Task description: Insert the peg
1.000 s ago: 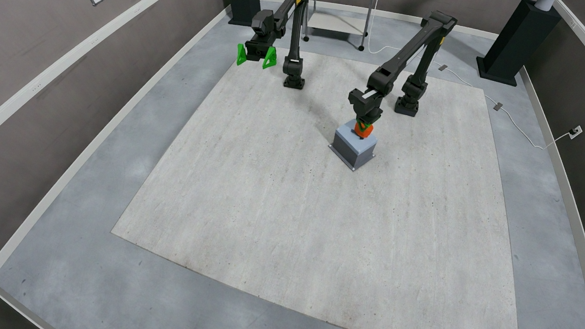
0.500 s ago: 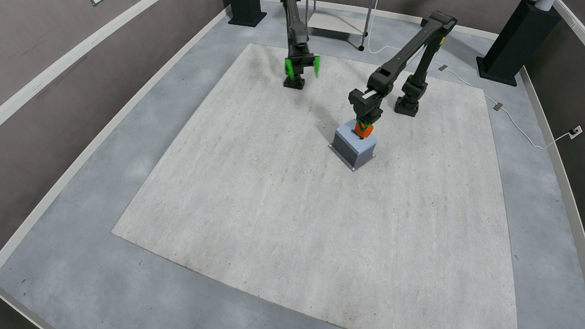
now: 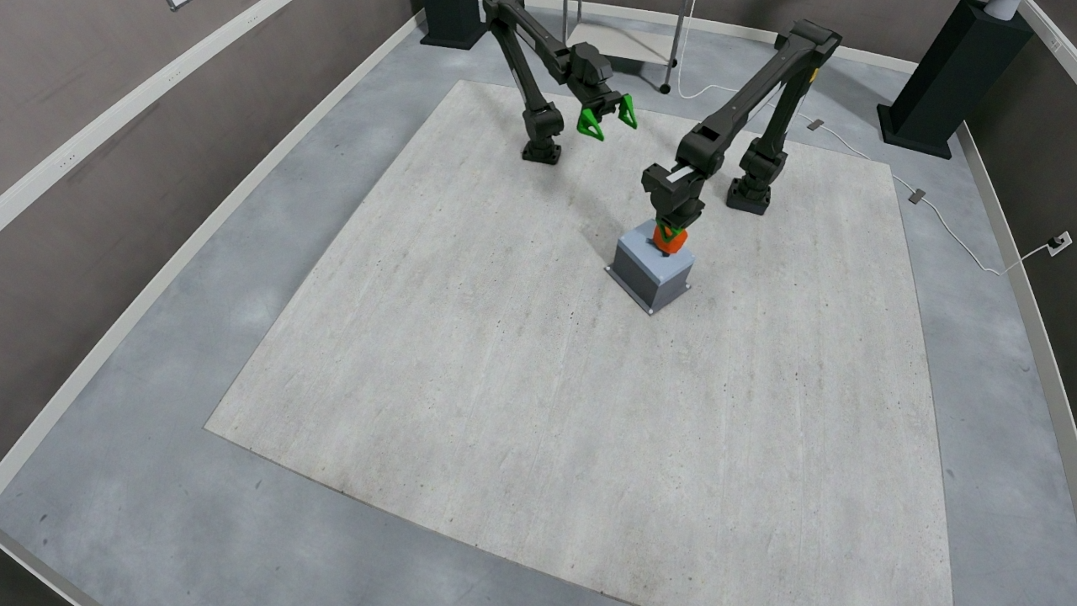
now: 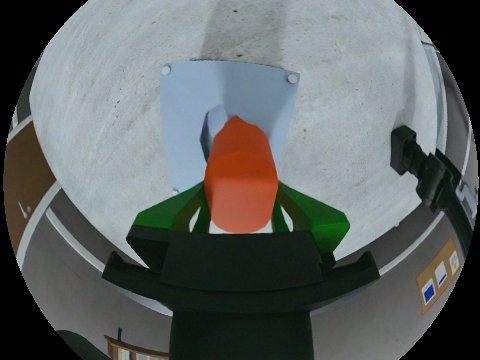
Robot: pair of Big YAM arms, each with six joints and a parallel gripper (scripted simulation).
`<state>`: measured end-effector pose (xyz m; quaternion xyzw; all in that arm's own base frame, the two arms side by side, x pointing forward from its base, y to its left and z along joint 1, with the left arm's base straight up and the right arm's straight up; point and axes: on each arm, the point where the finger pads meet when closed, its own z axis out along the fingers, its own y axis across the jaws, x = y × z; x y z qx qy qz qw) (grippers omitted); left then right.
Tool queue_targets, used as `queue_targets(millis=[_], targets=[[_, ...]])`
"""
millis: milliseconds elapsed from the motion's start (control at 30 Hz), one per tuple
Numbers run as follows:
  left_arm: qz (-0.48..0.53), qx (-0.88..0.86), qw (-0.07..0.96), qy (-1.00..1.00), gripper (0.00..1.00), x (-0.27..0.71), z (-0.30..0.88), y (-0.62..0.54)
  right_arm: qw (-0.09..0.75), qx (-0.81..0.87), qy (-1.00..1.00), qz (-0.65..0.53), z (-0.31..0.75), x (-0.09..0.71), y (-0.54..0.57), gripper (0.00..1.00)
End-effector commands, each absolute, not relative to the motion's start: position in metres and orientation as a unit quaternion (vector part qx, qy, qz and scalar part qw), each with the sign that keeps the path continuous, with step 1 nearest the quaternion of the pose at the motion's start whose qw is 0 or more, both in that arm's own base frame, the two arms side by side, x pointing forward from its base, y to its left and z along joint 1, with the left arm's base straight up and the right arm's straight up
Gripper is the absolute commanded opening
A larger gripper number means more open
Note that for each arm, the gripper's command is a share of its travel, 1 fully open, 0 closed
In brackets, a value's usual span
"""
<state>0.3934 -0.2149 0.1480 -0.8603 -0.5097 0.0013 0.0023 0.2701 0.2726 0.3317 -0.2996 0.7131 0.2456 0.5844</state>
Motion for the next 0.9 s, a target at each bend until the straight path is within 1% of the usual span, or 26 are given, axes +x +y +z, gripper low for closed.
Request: queue_targets(millis=[0,300,433,533,567,867], targets=[[-0.006,-0.860,-0.013,-0.510,0.46,0.401,0.160,-0.220,0.603,-0.299,0.692,0.261,0.360,0.260,0.278,1.00],[-0.006,-0.860,-0.013,-0.510,0.46,0.402,0.160,-0.220,0.598,-0.300,0.697,0.258,0.355,0.263,0.279,1.00],[-0.014,-0.860,-0.026,-0.509,0.01,0.409,0.171,-0.224,0.599,-0.299,0.696,0.257,0.355,0.264,0.278,1.00],[-0.016,-0.860,-0.028,-0.509,0.35,0.406,0.182,-0.222,0.599,-0.299,0.696,0.257,0.355,0.264,0.278,1.00],[-0.016,-0.860,-0.028,-0.509,0.40,0.406,0.185,-0.222,0.599,-0.299,0.696,0.257,0.355,0.264,0.278,1.00],[-0.016,-0.860,-0.029,-0.509,0.40,0.405,0.206,-0.222,0.599,-0.299,0.696,0.257,0.355,0.264,0.278,1.00]])
